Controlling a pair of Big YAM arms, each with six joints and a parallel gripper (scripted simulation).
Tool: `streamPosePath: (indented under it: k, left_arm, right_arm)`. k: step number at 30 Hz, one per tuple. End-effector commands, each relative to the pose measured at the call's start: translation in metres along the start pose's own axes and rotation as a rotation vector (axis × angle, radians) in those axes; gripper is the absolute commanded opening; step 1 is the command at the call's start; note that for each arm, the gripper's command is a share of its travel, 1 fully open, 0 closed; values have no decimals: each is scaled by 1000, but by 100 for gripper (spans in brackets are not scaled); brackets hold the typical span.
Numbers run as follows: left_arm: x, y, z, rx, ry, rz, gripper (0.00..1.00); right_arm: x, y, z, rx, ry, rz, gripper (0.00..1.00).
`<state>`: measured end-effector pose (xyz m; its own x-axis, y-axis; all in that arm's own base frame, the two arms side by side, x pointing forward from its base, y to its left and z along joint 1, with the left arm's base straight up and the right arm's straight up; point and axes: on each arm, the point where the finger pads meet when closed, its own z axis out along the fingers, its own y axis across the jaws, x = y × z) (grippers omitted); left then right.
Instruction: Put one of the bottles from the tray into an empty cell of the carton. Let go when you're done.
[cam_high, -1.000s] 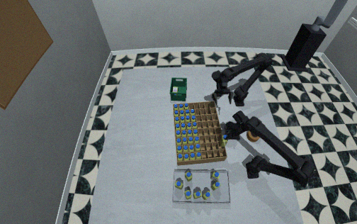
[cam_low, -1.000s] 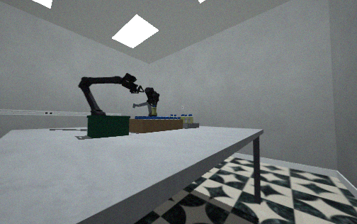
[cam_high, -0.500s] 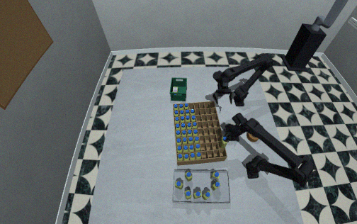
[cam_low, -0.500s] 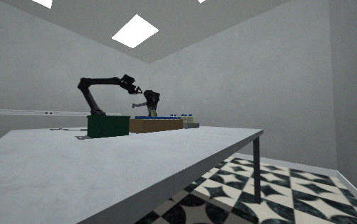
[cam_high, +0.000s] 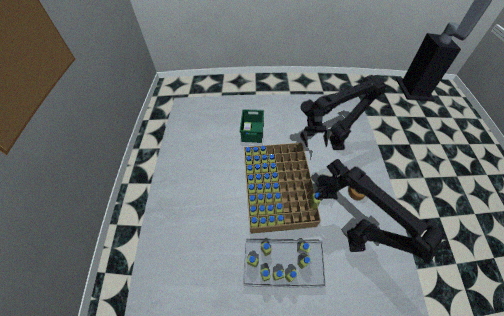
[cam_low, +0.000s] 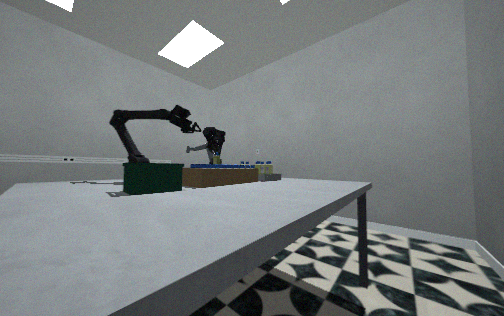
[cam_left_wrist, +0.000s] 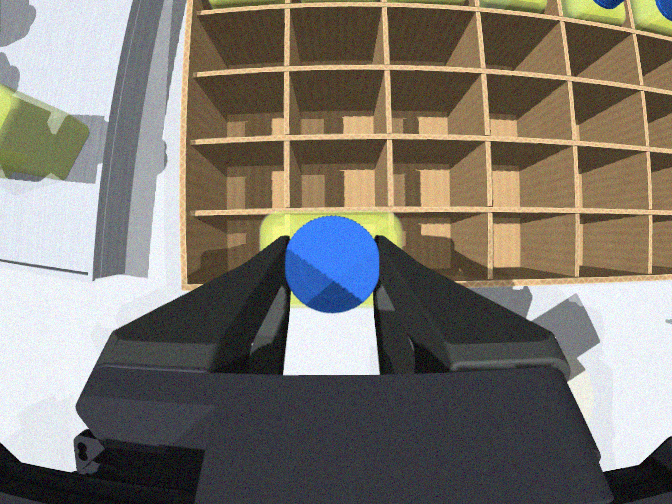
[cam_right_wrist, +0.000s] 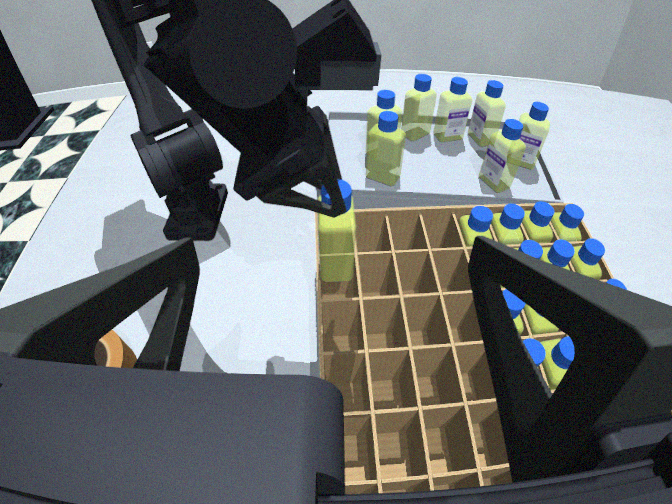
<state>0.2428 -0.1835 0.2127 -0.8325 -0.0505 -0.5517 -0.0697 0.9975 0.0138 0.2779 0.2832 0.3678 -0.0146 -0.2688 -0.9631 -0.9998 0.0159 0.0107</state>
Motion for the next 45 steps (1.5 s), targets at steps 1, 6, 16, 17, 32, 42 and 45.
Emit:
streamPosePath:
  k: [1,6,16,17,32,42,45]
  left_arm:
    - [-30,-17,-22,50,-44,-54,21]
    - [-35,-23,-30,84,-68,-86,21]
    - [-36,-21,-29,79,-70,-86,21]
    - [-36,-21,-29,79,-70,-86,21]
    - [-40,-22,-35,95,-83,-94,21]
    - [-41,-14,-46,80,-73,-83,21]
    - [-40,-10,-46,60,-56,-52,21]
  right_arm:
    - [-17,-4,-3,8,-21,-41,100]
    - [-17,-4,-3,8,-21,-41,100]
    - [-17,-4,-3,8,-21,-41,100]
    - [-17,-4,-3,8,-21,-41,100]
    - [-17,-4,-3,8,-21,-41,100]
    - [-17,-4,-3,8,-21,-41,100]
    - [-17,-4,-3,8,-21,-41,100]
